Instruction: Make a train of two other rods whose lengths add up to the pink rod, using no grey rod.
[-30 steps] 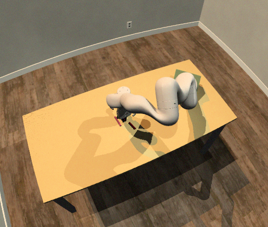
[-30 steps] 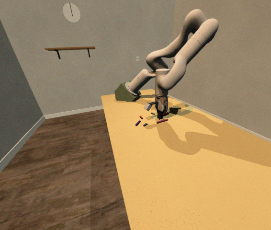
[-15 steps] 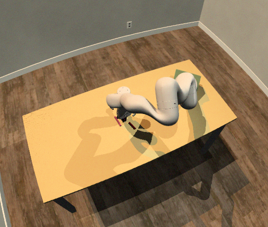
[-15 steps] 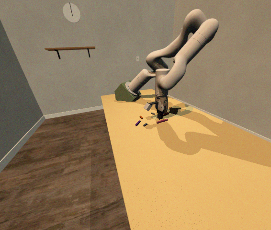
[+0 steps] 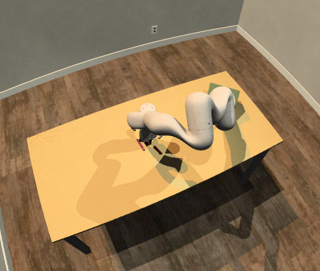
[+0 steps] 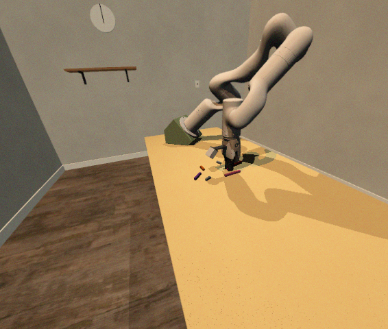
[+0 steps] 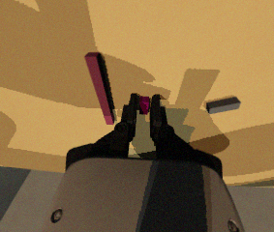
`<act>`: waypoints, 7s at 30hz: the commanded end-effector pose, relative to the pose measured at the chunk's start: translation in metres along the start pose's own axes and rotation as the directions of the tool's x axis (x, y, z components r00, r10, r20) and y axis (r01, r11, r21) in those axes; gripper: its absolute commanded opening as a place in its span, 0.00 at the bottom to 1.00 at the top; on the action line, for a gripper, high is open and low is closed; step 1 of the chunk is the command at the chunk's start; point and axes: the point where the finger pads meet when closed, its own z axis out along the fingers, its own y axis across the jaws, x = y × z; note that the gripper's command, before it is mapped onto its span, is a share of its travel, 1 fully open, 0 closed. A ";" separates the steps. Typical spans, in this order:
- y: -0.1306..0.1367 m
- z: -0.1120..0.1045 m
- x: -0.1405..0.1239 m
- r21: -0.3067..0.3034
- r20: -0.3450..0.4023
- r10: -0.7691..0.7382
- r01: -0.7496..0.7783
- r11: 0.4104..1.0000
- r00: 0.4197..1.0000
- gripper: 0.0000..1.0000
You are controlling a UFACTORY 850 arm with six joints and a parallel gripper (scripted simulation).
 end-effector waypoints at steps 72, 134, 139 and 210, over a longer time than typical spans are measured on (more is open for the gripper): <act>0.014 -0.076 -0.040 0.001 -0.001 -0.101 0.101 0.995 0.995 1.00; 0.030 -0.056 -0.073 0.001 -0.001 -0.186 0.186 0.982 0.982 0.24; 0.030 -0.049 -0.073 0.001 -0.001 -0.186 0.186 0.982 0.982 0.24; 0.030 -0.014 -0.073 0.001 -0.001 -0.186 0.186 0.982 0.982 0.24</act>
